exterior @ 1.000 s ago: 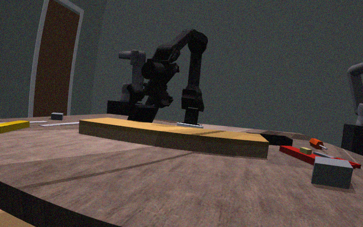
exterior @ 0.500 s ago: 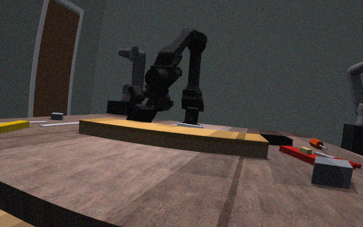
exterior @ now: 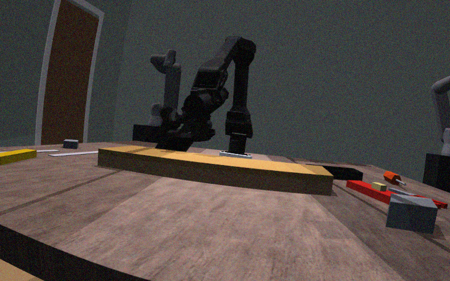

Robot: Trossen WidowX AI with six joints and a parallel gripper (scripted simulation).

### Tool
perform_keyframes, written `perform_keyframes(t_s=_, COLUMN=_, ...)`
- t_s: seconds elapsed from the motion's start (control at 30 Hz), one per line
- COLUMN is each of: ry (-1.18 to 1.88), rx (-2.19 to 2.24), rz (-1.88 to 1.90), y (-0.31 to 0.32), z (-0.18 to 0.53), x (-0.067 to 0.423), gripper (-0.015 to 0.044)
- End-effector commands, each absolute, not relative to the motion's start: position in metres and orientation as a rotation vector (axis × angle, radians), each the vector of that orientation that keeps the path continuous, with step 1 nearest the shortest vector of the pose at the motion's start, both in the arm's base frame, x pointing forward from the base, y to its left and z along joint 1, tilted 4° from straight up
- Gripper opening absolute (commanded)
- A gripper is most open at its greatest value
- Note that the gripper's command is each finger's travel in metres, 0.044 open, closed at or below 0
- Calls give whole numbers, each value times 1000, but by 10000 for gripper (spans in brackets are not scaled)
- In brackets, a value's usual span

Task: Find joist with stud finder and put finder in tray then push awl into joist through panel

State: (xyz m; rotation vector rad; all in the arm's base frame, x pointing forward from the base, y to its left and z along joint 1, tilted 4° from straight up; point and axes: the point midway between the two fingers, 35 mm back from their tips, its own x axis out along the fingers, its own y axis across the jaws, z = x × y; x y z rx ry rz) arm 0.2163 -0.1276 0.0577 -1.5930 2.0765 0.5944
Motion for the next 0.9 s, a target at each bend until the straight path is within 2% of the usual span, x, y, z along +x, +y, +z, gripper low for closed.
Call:
perform_keyframes(t_s=0.0, ry=2100, rx=-1612, rz=574, y=-128, z=58, x=216, gripper=0)
perform_keyframes(t_s=0.87, ry=2192, rx=-1719, rz=455, y=-137, z=71, x=222, gripper=0)
